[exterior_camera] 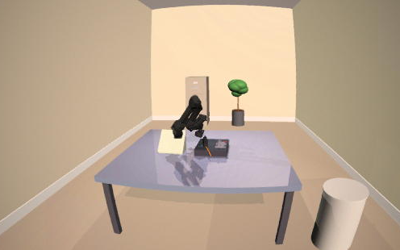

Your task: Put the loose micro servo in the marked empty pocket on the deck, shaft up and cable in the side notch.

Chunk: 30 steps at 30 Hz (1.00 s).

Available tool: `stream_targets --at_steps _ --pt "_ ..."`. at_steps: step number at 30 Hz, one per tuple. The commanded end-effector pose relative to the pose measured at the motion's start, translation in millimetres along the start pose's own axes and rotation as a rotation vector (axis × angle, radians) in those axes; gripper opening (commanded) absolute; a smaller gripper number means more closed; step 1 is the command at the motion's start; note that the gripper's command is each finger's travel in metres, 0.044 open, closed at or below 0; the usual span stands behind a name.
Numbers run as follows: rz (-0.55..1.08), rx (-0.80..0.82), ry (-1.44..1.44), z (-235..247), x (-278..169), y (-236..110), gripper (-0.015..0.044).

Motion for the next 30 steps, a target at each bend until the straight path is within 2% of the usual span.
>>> stream_targets --at_steps 1,2,30 --pt "0.0 0.001 0.004 0 0 0 0.0426" --pt "0.0 0.004 0.012 0 0 0 0.044" --pt "0.107 0.264 0.88 23 -24 16 0.044"
Point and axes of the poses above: the point midway between the two fingers, 35 mm back from their tips, its own y axis out along the fingers, its own z axis across the jaws, x = y × z, the point moved 2 cm from there along -y, back along the fingers, and after that the axes turned 15 degrees about -y, right-handed, at the moved point
